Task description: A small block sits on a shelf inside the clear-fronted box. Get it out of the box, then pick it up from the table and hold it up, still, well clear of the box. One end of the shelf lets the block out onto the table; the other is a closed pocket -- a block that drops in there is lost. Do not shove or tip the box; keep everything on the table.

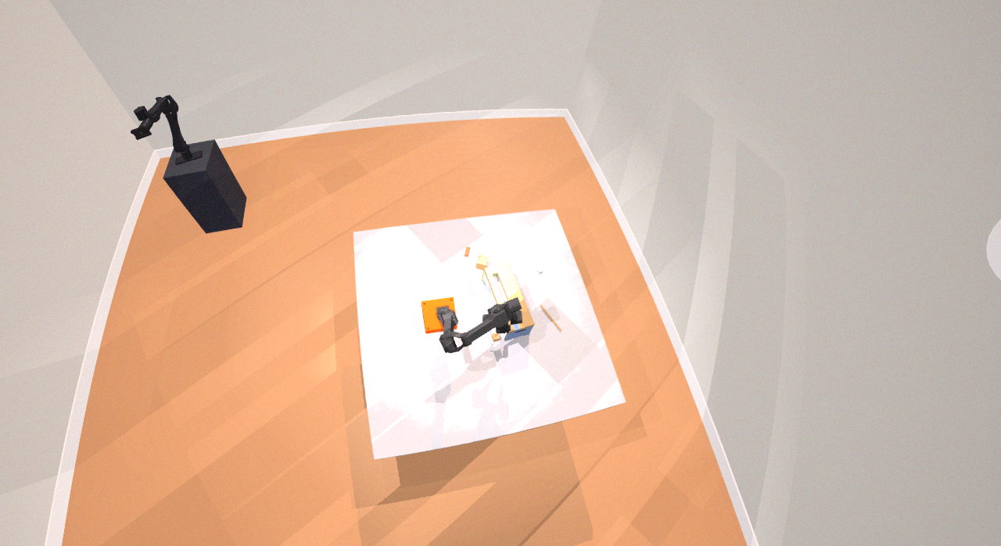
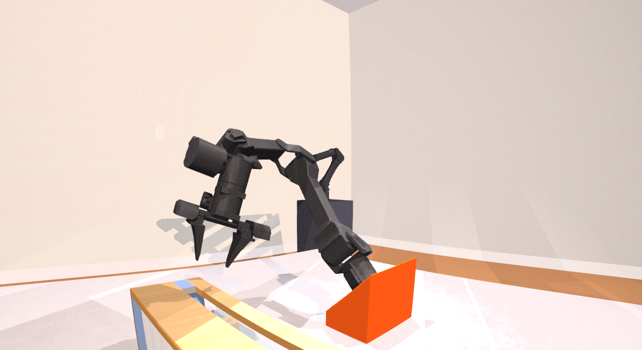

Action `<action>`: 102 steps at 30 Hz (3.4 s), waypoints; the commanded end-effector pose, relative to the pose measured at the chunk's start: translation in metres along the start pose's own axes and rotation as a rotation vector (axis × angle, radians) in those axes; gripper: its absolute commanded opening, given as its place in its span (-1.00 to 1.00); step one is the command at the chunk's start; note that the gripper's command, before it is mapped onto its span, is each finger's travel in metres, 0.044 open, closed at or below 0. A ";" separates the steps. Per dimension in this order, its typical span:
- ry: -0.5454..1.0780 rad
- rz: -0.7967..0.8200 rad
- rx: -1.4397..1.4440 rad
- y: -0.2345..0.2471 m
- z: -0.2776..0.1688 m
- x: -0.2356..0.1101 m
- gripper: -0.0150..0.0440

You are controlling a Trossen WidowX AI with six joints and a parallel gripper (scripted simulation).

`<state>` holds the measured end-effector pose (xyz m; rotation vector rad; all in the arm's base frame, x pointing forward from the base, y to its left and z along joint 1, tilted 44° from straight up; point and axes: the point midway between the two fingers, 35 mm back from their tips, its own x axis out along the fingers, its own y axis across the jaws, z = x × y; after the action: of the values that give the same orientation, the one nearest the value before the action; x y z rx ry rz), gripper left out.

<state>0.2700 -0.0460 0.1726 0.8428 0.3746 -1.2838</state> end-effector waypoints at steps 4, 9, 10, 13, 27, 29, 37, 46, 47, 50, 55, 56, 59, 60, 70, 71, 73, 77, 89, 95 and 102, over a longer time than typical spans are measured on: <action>0.124 0.037 1.168 -0.014 0.010 -0.004 0.47; 0.138 0.035 1.295 -0.015 0.011 -0.004 0.47; 0.138 0.035 1.295 -0.015 0.011 -0.004 0.47; 0.138 0.035 1.295 -0.015 0.011 -0.004 0.47; 0.139 0.026 1.297 -0.018 0.009 0.016 0.47; 0.140 0.022 1.298 -0.024 0.010 0.043 0.47; 0.137 0.039 1.295 -0.040 0.015 0.086 0.47; 0.137 0.037 1.296 -0.043 0.014 0.096 0.47; 0.137 0.037 1.296 -0.043 0.014 0.098 0.47; 0.137 0.036 1.296 -0.044 0.014 0.103 0.47; 0.137 0.036 1.296 -0.047 0.014 0.110 0.47; 0.137 0.036 1.296 -0.047 0.014 0.112 0.47; 0.137 0.036 1.296 -0.049 0.014 0.116 0.47; 0.137 0.036 1.296 -0.050 0.014 0.118 0.47; 0.136 0.038 1.295 -0.056 0.014 0.132 0.47; 0.136 0.038 1.295 -0.057 0.014 0.134 0.47; 0.136 0.039 1.294 -0.058 0.014 0.136 0.47; 0.135 0.040 1.294 -0.061 0.014 0.141 0.47; 0.135 0.041 1.294 -0.062 0.015 0.142 -0.28; 0.124 0.057 1.208 -0.058 0.013 0.136 -0.49; 0.131 0.047 1.256 -0.048 0.012 0.109 -0.49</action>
<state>0.2487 -0.1399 0.0752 1.9405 -0.4115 -1.3835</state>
